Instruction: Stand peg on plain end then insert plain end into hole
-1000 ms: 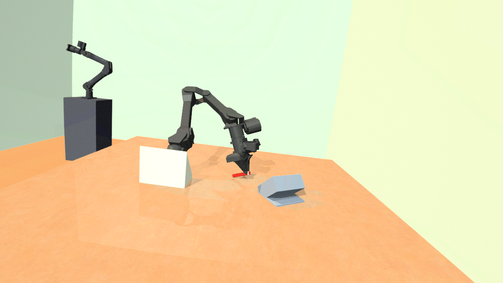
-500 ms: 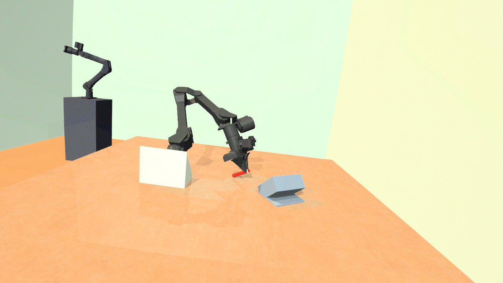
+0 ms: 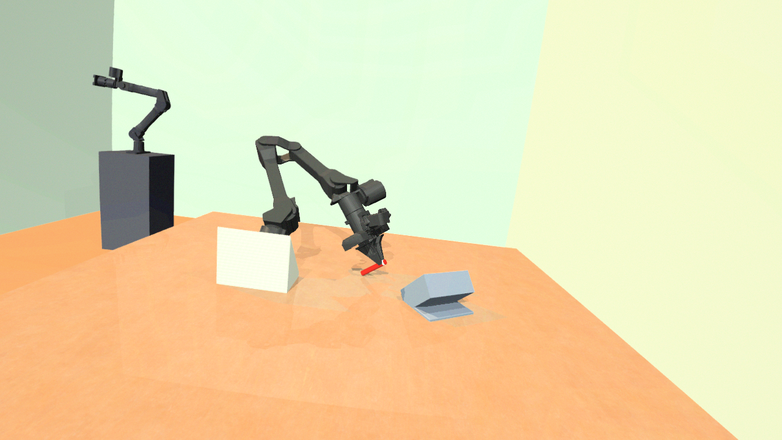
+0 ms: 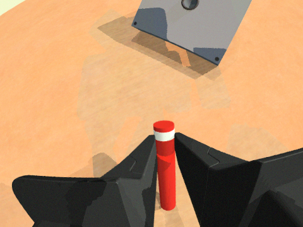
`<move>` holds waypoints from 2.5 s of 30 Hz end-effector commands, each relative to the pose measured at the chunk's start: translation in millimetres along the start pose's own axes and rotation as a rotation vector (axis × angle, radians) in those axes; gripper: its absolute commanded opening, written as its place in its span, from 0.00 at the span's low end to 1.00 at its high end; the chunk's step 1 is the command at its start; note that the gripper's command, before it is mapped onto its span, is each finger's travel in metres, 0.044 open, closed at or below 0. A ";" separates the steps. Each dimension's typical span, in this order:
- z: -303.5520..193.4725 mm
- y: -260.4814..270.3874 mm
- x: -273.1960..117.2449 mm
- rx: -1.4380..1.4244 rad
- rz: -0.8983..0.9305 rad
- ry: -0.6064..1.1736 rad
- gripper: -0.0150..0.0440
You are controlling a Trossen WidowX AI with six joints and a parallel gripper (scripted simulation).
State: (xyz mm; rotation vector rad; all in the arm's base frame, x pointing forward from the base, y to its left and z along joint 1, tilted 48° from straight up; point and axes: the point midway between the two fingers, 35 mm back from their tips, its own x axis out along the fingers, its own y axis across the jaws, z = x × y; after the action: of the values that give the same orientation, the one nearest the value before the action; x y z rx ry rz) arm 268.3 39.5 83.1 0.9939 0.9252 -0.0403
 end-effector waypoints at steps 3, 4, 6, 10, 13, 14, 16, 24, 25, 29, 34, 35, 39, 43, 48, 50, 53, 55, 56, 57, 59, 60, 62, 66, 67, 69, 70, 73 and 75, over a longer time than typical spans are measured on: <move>-2.7 -1.0 -3.1 0.002 -0.001 -0.048 0.34; -3.0 -1.0 -3.7 0.002 -0.001 -0.057 0.34; -3.8 -0.9 -4.9 0.002 -0.001 -0.074 0.34; -5.2 -0.9 -7.1 0.003 -0.001 -0.109 0.34; -6.4 -0.9 -8.8 0.003 -0.001 -0.135 0.34; -6.8 -0.9 -9.4 0.003 -0.001 -0.143 0.34; -7.6 -0.9 -10.5 0.003 -0.001 -0.161 0.34; -11.1 -0.8 -14.7 0.004 -0.001 -0.230 0.34; -11.5 -0.8 -15.2 0.004 -0.001 -0.239 0.34; -13.4 -0.8 -17.3 0.005 -0.001 -0.273 0.34; -15.8 -0.7 -19.7 0.005 0.000 -0.317 0.34; -16.3 -0.7 -20.2 0.005 0.000 -0.325 0.34; -18.3 -0.7 -22.0 0.006 0.000 -0.360 0.34; -20.4 -0.7 -23.8 0.006 0.000 -0.394 0.34; -23.1 -0.7 -25.9 0.007 0.000 -0.438 0.34; -24.2 -0.8 -26.7 0.007 0.000 -0.455 0.34; -25.8 -0.8 -27.9 0.008 0.000 -0.481 0.34; -27.0 -0.8 -28.6 0.008 0.000 -0.498 0.34; -27.5 -0.8 -29.0 0.008 0.000 -0.507 0.34; -28.1 -0.8 -29.3 0.009 0.000 -0.515 0.34; -29.3 -0.9 -30.0 0.009 0.000 -0.533 0.34; -29.9 -0.9 -30.4 0.009 0.000 -0.541 0.34; -31.1 -0.9 -31.0 0.009 0.000 -0.558 0.34; -33.5 -1.0 -32.3 0.010 -0.001 -0.593 0.34; -34.1 -1.0 -32.6 0.010 -0.001 -0.601 0.34; -35.3 -1.1 -33.2 0.010 -0.001 -0.619 0.34; -35.9 -1.1 -33.5 0.010 -0.001 -0.627 0.34; -37.8 -1.2 -34.3 0.011 -0.001 -0.653 0.34; -39.0 -1.3 -34.8 0.011 -0.001 -0.670 0.34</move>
State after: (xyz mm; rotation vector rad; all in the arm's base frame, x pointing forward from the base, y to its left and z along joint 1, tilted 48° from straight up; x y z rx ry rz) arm 222.3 54.1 99.2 0.9083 0.3283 -0.3464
